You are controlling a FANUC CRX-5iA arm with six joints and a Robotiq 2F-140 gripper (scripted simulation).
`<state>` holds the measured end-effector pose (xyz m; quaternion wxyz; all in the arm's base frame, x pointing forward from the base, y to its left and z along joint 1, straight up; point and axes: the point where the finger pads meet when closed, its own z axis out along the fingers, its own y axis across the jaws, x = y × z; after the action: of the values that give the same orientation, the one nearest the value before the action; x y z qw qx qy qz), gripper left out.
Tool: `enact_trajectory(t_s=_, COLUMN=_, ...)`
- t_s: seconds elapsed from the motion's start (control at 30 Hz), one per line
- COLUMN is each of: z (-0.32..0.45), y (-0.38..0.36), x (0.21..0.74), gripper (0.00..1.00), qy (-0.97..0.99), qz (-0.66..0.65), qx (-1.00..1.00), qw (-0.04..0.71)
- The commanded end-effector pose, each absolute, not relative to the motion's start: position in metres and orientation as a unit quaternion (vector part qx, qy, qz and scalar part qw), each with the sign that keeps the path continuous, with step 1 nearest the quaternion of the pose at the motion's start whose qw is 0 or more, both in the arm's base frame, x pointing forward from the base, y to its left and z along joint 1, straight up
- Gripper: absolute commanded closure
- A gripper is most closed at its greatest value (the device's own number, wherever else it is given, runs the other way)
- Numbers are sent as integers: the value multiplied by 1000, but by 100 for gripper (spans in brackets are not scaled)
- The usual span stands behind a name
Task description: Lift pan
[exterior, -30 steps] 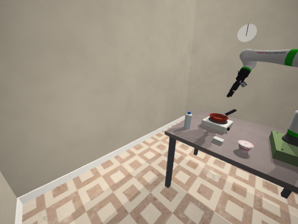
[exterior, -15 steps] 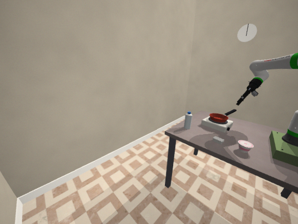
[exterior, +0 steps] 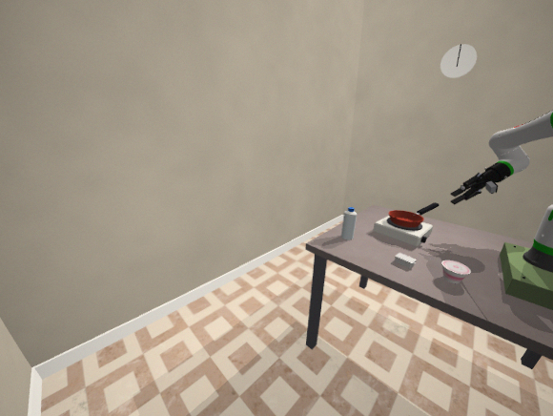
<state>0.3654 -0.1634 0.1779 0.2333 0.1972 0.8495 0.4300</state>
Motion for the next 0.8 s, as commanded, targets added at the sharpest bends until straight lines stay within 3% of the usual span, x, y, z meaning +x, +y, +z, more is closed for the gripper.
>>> enact_trajectory(t_s=0.0, z=174, y=-161, x=350, gripper=59, qy=810, qz=459, qx=260, qw=257)
enact_trajectory(t_s=0.3, z=173, y=-160, x=337, gripper=59, qy=738, qz=496, qx=349, qw=295)
enact_trajectory(t_s=0.53, z=172, y=-189, x=380, gripper=59, qy=672, qz=498, qx=381, qw=393)
enact_trajectory(t_s=0.77, z=170, y=-211, x=396, gripper=59, qy=636, qz=489, qx=404, qw=439)
